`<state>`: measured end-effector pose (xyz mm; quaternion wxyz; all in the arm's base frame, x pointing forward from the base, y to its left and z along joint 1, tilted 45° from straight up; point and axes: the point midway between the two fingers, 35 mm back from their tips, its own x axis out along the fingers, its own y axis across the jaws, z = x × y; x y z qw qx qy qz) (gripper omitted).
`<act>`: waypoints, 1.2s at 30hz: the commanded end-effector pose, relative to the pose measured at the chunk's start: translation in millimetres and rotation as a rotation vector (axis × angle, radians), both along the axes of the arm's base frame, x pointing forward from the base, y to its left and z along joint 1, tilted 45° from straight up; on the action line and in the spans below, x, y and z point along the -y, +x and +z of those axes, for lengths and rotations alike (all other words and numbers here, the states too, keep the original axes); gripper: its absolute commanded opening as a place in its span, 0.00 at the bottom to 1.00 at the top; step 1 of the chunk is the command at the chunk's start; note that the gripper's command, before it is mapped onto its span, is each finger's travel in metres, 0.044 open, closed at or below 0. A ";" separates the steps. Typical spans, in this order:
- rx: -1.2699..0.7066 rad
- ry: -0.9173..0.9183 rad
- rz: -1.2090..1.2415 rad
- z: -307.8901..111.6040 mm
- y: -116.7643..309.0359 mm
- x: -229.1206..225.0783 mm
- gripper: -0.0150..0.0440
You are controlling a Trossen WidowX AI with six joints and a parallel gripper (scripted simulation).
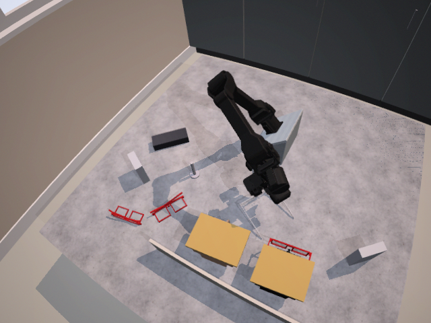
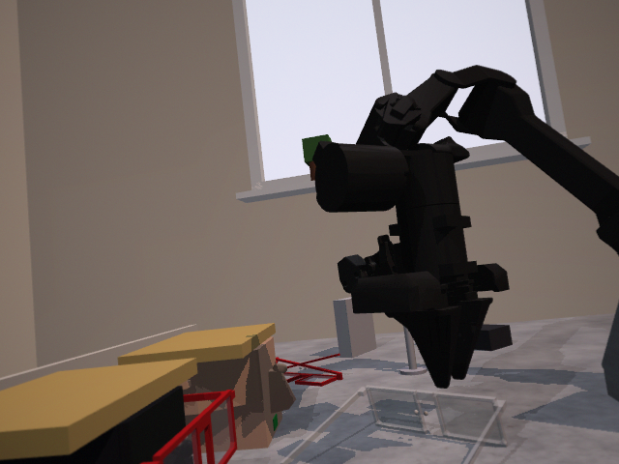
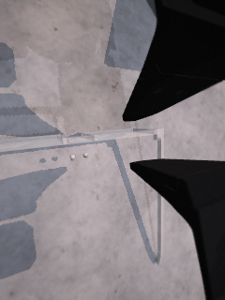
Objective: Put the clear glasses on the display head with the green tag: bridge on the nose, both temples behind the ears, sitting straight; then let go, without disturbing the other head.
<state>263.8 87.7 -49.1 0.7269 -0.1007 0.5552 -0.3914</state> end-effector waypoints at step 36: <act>-0.003 -0.007 -0.002 -24.2 0.9 25.8 0.37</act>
